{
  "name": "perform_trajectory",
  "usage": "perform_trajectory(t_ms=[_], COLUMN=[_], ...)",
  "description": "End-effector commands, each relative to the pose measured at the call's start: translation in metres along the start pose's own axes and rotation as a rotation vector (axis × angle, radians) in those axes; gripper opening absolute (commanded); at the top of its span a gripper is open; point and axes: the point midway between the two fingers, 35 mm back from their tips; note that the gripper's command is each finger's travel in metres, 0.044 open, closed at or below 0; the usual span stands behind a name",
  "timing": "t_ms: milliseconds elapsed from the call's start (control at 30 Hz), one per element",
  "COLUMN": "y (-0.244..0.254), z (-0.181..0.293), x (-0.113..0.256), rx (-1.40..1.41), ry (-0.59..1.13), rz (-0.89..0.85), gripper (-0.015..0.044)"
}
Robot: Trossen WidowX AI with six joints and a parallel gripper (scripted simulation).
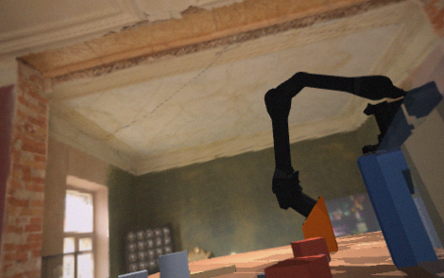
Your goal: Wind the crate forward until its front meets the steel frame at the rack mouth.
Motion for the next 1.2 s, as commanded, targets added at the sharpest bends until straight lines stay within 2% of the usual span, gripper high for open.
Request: perform_trajectory(t_ms=[0, 433, 1167], y=[0.0016, 0.0035, 0.0003], z=[0.0019, 0.0021, 0.0039], x=[-0.0037, -0.0064, -0.0096], rx=[0.012, 0.054, -0.033], ry=[0.001, 0.001, 0.001], rz=[0.003, 0.0, 0.005], gripper=[0.0, 0.0, 0.0])
Point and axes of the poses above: the point midway between the two fingers, 35 mm back from their tips, its own x axis back along the fingers, its own y axis across the jaws, z = x × y, and after that the axes turned 15 degrees about x, right-handed
